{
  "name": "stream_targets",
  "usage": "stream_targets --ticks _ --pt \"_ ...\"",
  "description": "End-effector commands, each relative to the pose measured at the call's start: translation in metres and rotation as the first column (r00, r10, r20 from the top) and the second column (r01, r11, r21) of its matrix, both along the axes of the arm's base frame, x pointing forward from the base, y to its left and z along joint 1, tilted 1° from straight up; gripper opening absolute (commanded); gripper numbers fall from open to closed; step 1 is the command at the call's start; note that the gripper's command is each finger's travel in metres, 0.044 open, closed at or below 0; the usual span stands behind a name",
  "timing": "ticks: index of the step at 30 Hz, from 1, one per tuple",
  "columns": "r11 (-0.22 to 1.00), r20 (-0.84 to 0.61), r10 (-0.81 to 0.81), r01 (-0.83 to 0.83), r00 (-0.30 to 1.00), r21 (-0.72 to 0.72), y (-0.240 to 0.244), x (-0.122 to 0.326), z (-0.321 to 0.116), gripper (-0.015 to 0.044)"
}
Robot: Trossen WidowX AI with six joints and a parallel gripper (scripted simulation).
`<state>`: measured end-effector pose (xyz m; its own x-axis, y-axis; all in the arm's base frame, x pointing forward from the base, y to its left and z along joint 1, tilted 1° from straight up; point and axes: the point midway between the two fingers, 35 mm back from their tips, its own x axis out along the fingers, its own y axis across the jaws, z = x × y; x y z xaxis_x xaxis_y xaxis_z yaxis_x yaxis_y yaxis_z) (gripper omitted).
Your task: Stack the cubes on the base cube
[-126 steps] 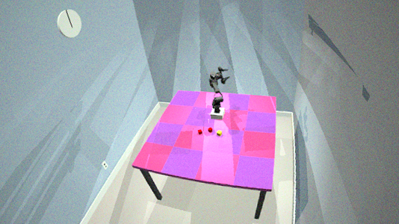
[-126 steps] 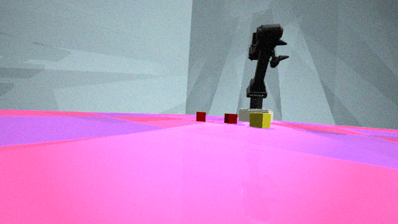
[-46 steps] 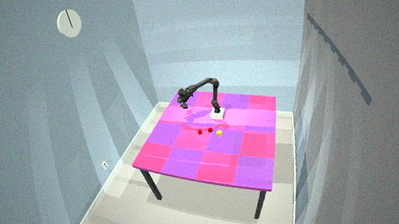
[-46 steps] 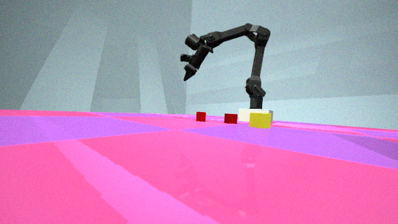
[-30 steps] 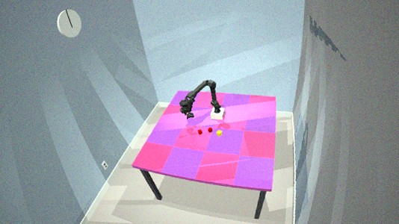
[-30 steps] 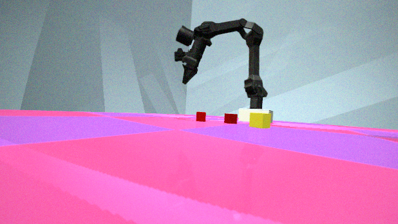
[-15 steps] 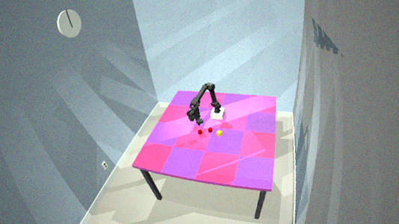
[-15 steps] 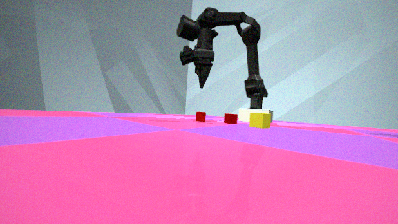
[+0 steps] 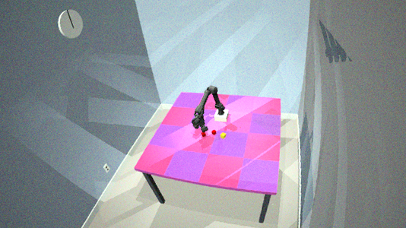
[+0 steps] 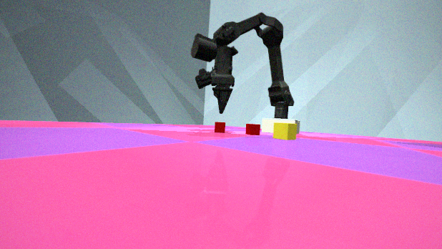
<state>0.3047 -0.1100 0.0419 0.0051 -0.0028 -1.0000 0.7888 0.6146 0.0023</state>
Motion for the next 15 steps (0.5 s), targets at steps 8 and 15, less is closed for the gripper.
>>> stream_targets --ticks 8,15 --pt "1.0 0.012 -0.003 0.003 1.0 0.0 0.0 0.001 -0.016 0.0265" --pt "1.0 0.012 -0.003 0.003 1.0 0.0 0.0 0.002 -0.027 0.0265"
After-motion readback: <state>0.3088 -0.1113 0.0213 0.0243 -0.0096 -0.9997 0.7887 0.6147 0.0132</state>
